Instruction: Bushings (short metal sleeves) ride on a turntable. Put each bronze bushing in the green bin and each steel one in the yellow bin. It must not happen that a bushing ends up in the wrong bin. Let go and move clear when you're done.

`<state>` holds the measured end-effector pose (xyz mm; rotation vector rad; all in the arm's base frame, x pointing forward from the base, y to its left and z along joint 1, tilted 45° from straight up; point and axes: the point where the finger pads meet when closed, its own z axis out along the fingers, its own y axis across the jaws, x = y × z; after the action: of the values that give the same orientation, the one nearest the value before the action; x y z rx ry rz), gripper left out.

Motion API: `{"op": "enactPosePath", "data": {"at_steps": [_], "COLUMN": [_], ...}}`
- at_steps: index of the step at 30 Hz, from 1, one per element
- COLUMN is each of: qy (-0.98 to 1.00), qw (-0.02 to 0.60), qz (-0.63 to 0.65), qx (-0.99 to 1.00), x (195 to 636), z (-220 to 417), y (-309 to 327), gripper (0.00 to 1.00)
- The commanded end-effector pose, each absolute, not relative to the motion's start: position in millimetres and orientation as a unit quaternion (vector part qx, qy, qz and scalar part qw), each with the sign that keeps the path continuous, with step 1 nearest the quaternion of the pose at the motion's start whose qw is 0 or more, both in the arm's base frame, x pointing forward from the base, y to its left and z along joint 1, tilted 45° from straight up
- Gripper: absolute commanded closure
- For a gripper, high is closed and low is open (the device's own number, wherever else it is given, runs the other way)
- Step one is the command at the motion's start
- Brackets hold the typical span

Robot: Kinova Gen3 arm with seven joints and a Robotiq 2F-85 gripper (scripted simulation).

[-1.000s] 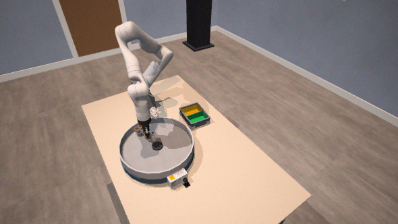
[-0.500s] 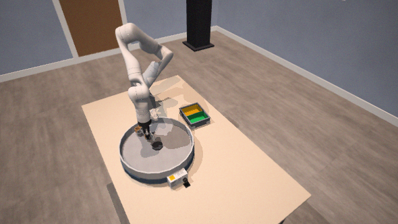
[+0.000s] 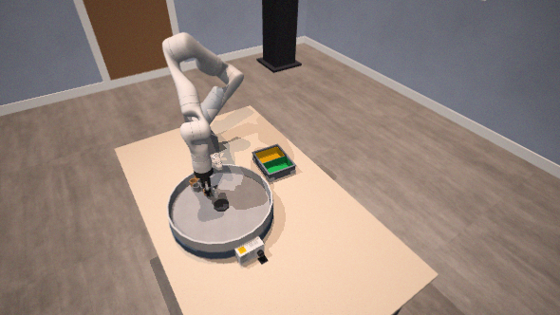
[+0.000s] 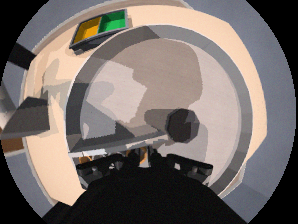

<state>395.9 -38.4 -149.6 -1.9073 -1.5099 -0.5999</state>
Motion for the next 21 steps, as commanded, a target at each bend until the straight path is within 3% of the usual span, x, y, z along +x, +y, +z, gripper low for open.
{"op": "enactPosePath", "data": {"at_steps": [1,10,11,21], "qy": [-0.572,-0.571,-0.572,-0.572], "qw": [0.312,0.312,0.312,0.312], "qz": [-0.227,-0.227,-0.228,-0.228], "qx": [-0.724,-0.724,-0.723,-0.723], "x": [396.4,395.9,396.5,396.5], "z": [-149.6,-151.1,-149.3,-149.3], "y": [-39.0,-37.6,-39.3,-39.3], "gripper": [0.86,0.86,1.00,1.00]}}
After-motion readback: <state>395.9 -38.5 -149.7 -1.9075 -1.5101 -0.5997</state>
